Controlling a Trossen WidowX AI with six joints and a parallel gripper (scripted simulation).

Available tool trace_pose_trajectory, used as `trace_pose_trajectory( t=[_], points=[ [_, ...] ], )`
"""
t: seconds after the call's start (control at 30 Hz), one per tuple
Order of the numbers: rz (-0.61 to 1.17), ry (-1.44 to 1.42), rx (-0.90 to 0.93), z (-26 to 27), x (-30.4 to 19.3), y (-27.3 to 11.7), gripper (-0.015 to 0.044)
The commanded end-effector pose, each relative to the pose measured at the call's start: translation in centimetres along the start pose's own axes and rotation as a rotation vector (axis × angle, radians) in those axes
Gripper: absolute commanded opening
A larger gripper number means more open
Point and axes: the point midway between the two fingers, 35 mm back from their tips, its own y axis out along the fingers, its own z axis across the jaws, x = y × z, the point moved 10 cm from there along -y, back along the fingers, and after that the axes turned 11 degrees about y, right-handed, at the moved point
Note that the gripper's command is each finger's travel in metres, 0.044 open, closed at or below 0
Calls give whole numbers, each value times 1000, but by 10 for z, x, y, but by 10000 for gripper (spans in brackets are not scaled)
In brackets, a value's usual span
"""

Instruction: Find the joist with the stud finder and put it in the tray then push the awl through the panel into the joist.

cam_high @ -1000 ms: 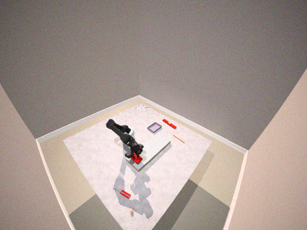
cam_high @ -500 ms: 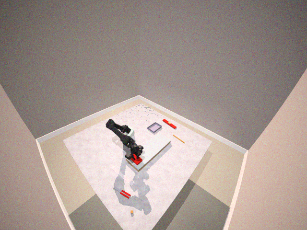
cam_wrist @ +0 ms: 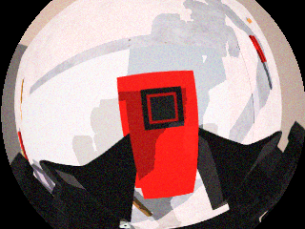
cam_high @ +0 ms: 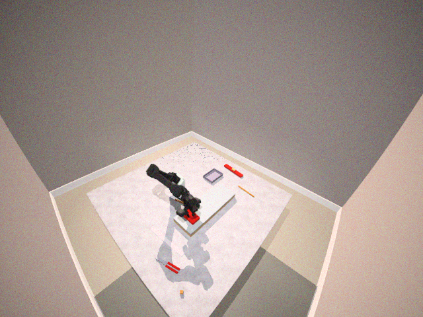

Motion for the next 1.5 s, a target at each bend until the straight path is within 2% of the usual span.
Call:
trace_pose_trajectory(
  t=[0.0,1.47],
  points=[
    [0,-2,1,17,-3,1,0],
    [2,0,9,179,-35,0,0]
  ],
)
